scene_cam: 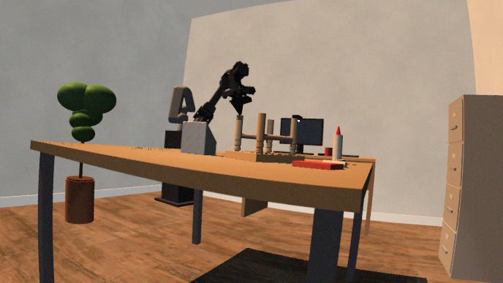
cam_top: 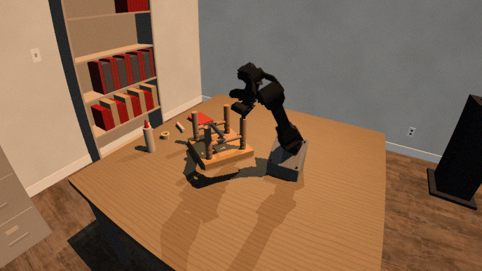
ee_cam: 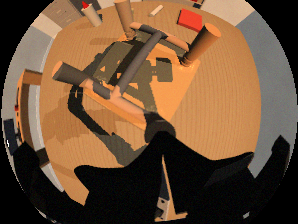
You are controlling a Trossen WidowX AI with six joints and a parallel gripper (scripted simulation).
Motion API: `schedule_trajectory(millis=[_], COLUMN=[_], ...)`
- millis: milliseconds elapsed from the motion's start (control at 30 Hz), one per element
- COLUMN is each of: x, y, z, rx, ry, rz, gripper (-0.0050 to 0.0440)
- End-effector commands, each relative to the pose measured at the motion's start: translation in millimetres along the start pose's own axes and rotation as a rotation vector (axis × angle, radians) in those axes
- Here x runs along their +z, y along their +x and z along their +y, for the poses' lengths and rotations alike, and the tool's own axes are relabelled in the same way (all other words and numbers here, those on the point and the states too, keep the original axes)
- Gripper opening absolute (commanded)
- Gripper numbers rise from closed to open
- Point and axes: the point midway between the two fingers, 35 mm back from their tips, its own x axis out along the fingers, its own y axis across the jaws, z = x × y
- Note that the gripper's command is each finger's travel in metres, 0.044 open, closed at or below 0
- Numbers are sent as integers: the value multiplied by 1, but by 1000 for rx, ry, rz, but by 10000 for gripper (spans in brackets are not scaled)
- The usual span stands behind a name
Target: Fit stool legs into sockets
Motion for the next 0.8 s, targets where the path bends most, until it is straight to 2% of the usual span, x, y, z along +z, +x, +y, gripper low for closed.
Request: schedule_trajectory(millis=[0, 767], x=[-3, -7], y=[4, 18], z=[1, 1], rx=[6, 6], ry=[7, 7], rz=[5, 5], gripper=[0, 0])
